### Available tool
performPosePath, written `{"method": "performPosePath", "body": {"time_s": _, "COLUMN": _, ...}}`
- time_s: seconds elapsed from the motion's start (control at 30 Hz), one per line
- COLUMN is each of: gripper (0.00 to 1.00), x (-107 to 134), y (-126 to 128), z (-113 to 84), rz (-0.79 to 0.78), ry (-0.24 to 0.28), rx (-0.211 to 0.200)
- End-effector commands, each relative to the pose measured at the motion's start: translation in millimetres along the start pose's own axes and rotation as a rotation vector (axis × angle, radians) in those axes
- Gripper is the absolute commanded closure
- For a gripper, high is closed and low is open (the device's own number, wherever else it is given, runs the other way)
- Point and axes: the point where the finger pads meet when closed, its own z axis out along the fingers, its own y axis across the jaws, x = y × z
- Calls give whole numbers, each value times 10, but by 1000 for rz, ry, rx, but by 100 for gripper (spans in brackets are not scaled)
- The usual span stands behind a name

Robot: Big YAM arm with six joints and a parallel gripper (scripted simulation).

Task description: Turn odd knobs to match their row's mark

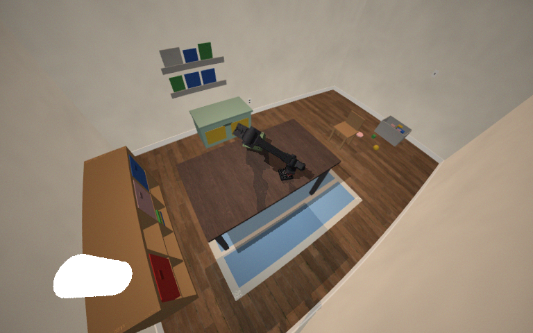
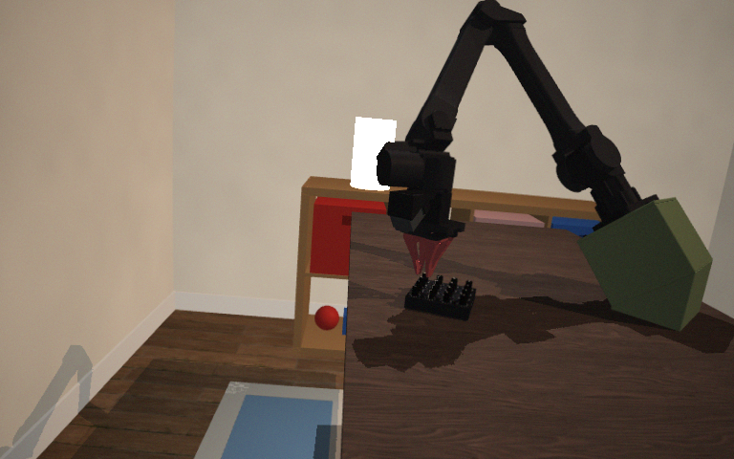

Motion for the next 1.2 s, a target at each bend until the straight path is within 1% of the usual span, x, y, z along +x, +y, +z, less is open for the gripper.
{"method": "performPosePath", "body": {"time_s": 0.0, "gripper": 82, "x": 75, "y": -9, "z": 88, "rz": 0, "ry": 17, "rx": -11}}
{"method": "performPosePath", "body": {"time_s": 0.13, "gripper": 82, "x": 78, "y": -2, "z": 95, "rz": -5, "ry": 21, "rx": -14}}
{"method": "performPosePath", "body": {"time_s": 0.3, "gripper": 82, "x": 5, "y": -83, "z": 65, "rz": 5, "ry": 12, "rx": -8}}
{"method": "performPosePath", "body": {"time_s": 1.17, "gripper": 82, "x": 4, "y": -86, "z": 63, "rz": 6, "ry": 12, "rx": -8}}
